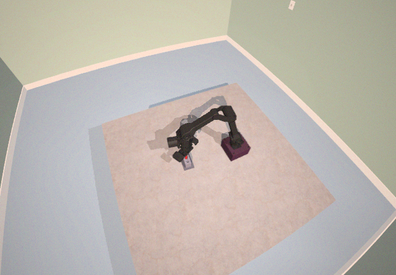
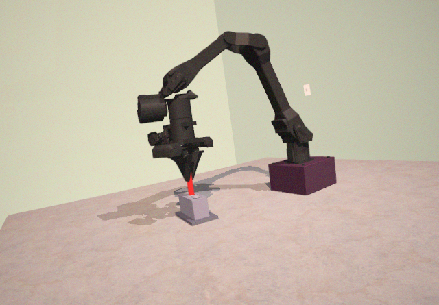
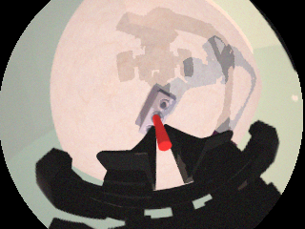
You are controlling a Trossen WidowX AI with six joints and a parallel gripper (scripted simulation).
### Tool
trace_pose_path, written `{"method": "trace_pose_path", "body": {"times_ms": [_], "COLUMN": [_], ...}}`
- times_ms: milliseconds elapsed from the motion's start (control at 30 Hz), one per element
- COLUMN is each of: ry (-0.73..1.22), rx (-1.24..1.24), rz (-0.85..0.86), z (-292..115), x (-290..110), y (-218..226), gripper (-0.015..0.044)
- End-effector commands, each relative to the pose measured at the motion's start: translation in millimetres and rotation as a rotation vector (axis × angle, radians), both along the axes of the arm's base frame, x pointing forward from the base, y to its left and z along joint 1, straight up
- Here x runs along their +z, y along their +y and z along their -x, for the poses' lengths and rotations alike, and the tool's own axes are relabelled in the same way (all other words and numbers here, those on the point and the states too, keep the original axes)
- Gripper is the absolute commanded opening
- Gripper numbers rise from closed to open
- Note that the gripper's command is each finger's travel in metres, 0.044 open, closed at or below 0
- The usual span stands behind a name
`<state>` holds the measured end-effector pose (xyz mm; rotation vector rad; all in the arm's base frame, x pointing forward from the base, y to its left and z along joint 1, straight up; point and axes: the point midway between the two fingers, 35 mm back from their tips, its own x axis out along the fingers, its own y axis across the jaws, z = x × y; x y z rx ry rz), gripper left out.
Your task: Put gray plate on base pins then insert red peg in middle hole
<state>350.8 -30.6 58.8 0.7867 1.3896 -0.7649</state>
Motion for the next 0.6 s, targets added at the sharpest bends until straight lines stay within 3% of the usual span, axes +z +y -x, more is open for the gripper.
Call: {"method": "trace_pose_path", "body": {"times_ms": [0, 300, 467, 567], "ry": [0.0, 0.0, 0.0, 0.0], "rx": [-0.002, 0.0, 0.0, 0.0], "rz": [0.0, 0.0, 0.0, 0.0], "z": [0.0, 0.1, 0.1, 0.1], "x": [-1.3, -0.3, -0.3, -0.3], "y": [0.1, 0.0, 0.0, 0.0], "gripper": [0.0, 0.0, 0.0131, 0.015]}}
